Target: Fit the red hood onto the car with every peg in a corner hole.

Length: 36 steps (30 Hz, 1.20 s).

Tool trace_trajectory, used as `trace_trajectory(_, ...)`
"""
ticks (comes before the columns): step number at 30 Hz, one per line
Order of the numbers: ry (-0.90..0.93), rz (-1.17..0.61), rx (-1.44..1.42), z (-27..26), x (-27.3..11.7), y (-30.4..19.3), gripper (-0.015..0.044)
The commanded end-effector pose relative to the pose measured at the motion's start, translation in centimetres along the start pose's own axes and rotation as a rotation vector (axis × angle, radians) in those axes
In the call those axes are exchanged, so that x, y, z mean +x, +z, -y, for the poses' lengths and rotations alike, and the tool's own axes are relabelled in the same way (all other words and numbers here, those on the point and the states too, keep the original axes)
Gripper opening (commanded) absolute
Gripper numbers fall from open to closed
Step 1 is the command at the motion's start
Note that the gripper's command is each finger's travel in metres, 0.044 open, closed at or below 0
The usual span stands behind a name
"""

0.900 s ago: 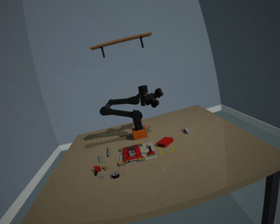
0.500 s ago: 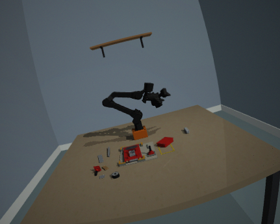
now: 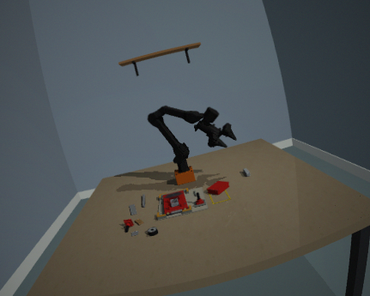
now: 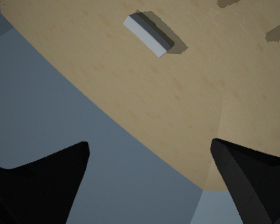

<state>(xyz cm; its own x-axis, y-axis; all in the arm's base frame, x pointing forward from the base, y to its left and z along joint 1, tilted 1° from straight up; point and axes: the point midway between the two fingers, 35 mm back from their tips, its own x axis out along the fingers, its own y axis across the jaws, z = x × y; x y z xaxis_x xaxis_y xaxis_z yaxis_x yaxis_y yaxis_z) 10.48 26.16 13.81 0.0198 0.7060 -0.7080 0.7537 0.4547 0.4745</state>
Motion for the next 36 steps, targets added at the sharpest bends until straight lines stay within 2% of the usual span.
trace_trajectory(1,-0.04,0.146,-0.001,-1.5,0.3,3.6,0.044)
trace_trajectory(11,-0.245,0.446,0.008,-3.1,-0.7,13.7,0.044)
trace_trajectory(20,-0.488,0.575,0.028,-2.7,-2.4,21.0,0.044)
trace_trajectory(36,-0.506,0.581,0.03,-2.4,-2.5,22.2,0.044)
